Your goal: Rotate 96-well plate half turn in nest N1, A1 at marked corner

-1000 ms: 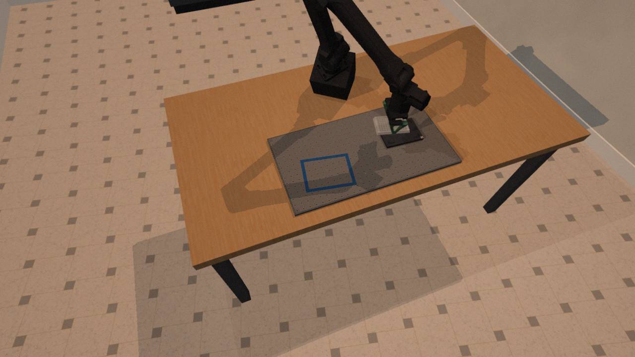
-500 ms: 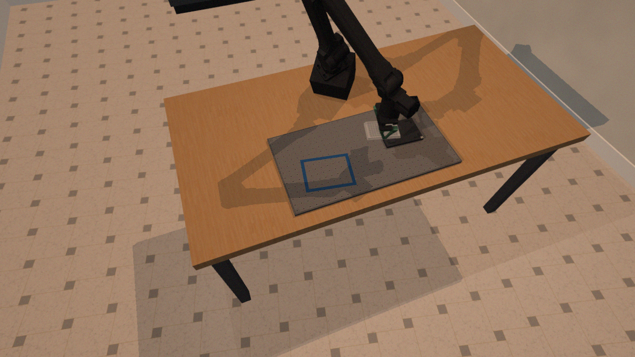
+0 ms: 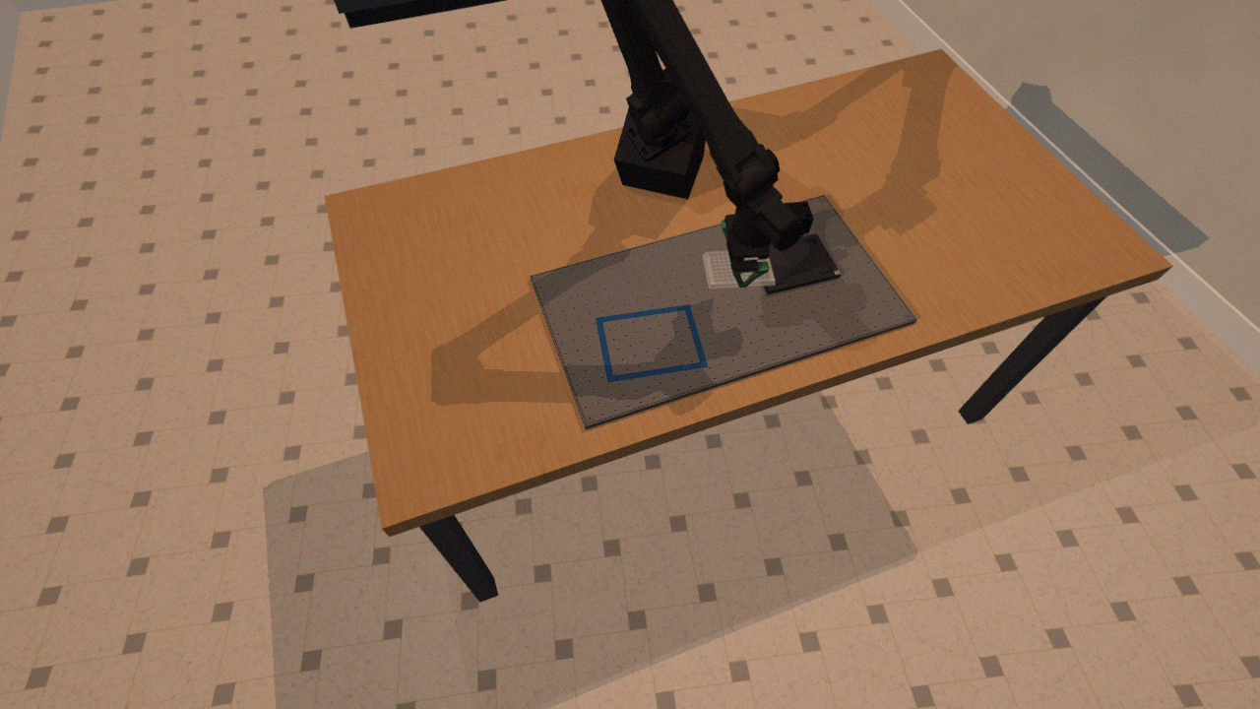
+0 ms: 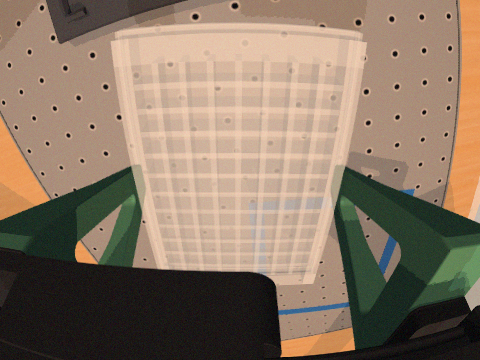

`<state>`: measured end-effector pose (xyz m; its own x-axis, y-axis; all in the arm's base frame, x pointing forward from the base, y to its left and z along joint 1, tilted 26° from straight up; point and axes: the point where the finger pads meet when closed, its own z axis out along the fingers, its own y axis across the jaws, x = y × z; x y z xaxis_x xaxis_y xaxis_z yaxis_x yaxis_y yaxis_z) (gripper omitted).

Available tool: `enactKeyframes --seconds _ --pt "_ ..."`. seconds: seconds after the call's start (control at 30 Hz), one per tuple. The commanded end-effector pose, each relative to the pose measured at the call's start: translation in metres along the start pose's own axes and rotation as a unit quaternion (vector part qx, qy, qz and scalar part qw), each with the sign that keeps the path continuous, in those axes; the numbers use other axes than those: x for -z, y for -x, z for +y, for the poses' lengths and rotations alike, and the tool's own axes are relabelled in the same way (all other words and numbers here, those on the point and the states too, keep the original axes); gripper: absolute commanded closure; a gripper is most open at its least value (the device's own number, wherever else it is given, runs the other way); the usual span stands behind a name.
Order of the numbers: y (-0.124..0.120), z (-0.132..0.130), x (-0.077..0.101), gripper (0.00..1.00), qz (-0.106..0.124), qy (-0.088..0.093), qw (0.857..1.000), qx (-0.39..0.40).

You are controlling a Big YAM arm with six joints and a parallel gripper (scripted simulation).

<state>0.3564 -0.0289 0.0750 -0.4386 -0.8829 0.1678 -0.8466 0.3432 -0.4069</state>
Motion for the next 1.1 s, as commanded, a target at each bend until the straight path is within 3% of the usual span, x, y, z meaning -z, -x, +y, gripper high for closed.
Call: enactKeyframes --seconds 0.0,0.23,0.53,0.57,0.63,1.07 --pt "-0.004 -0.012 0.007 1.00 -0.009 -0.015 1.000 0.007" --pt "-0.022 -0.041 0.015 1.00 -0.013 -0.032 0.999 0.002" --pt "-0.045 -0.049 0.014 1.00 -0.010 -0.030 0.999 0.003" --pt "-0.048 -0.043 0.008 1.00 -0.007 -0.021 1.000 0.007" --pt "-0.054 -0.055 0.015 1.00 -0.010 -0.032 0.999 0.003" --pt "-0.092 -0.070 0.012 1.00 -0.004 -0.023 1.000 0.007"
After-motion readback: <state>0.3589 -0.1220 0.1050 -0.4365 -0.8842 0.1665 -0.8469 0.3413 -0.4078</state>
